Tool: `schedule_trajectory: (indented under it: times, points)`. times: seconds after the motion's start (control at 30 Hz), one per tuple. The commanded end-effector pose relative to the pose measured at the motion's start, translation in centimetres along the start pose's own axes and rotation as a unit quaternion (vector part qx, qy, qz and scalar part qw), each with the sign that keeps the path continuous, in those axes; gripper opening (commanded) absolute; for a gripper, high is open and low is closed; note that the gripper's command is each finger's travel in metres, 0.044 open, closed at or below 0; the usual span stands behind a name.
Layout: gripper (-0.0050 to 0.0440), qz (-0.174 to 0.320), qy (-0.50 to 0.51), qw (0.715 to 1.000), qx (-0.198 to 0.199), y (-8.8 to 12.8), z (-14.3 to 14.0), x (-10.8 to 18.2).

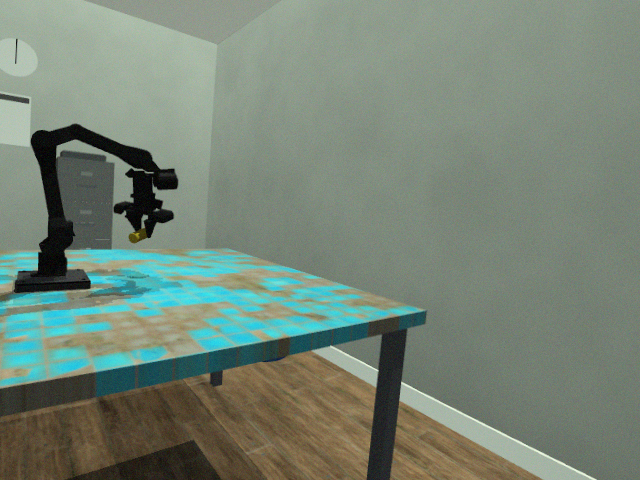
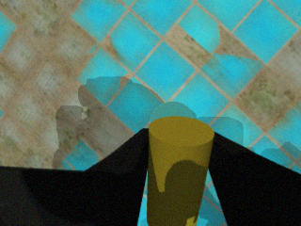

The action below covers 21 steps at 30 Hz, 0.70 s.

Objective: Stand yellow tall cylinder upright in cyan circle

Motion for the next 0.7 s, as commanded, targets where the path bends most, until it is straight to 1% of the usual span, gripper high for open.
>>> schedule_trajectory:
  times: [0.0, 0.5, 0.67]
  points:
    - [0.0105, -0.018, 0.001, 1.000, -0.001, 0.4, 0.0, 0.2]
    - [0.0105, -0.072, -0.014, 0.997, -0.029, -0.2, -0.9, 1.0]
    - [0.0105, -0.083, -0.017, 0.996, -0.034, -0.3, -1.0, 1.2]
Point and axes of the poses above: the point midway between the two fingers, 35 mm back from their tips, its own y axis back along the fingers, its own z axis across the jaws, x = y × z, the point moved 10 cm from there along y, back along the fingers, and after that the axes turned 13 degrees about -y, right-handed, at the moved point
